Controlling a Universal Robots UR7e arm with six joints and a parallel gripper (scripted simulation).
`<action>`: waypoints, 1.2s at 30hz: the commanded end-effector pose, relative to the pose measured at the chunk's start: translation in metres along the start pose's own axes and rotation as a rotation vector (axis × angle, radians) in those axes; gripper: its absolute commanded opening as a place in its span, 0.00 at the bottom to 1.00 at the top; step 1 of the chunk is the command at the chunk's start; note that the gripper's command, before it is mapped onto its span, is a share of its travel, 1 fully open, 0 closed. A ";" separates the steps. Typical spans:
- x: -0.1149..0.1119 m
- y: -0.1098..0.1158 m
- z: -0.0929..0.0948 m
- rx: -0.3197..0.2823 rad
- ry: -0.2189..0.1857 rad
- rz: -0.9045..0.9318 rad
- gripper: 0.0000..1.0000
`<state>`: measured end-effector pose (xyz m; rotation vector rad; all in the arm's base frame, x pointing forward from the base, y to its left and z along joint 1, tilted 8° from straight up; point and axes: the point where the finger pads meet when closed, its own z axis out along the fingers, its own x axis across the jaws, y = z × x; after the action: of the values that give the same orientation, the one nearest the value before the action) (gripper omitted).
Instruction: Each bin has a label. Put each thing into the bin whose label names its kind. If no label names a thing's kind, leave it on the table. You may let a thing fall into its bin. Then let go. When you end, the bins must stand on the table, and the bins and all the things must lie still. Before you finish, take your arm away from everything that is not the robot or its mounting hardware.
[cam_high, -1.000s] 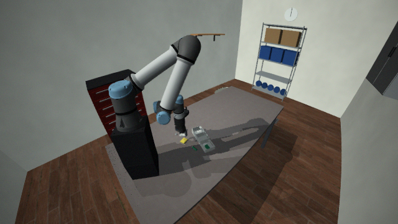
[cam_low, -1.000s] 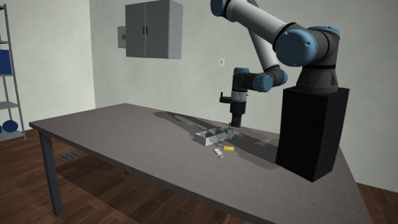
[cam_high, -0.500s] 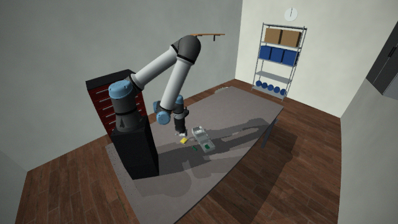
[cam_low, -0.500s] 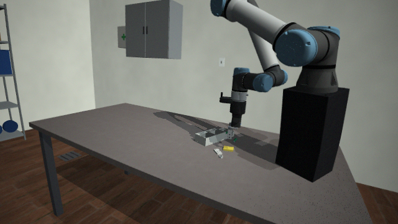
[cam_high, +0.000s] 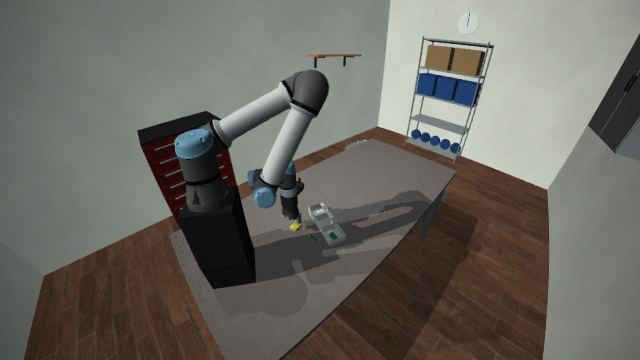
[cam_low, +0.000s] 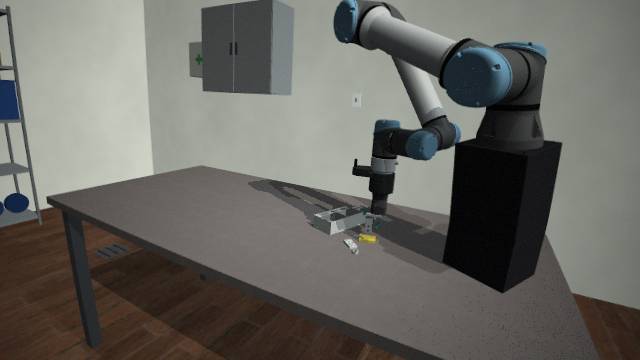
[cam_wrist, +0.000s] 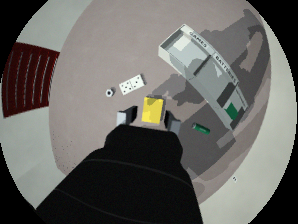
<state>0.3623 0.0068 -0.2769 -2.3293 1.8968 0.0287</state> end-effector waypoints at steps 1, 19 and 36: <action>0.001 -0.001 0.019 0.003 0.002 0.000 1.00; 0.001 -0.002 0.033 0.003 0.002 0.000 1.00; 0.001 -0.001 0.037 0.003 0.002 0.000 1.00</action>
<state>0.3660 0.0108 -0.3139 -2.3287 1.8967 0.0260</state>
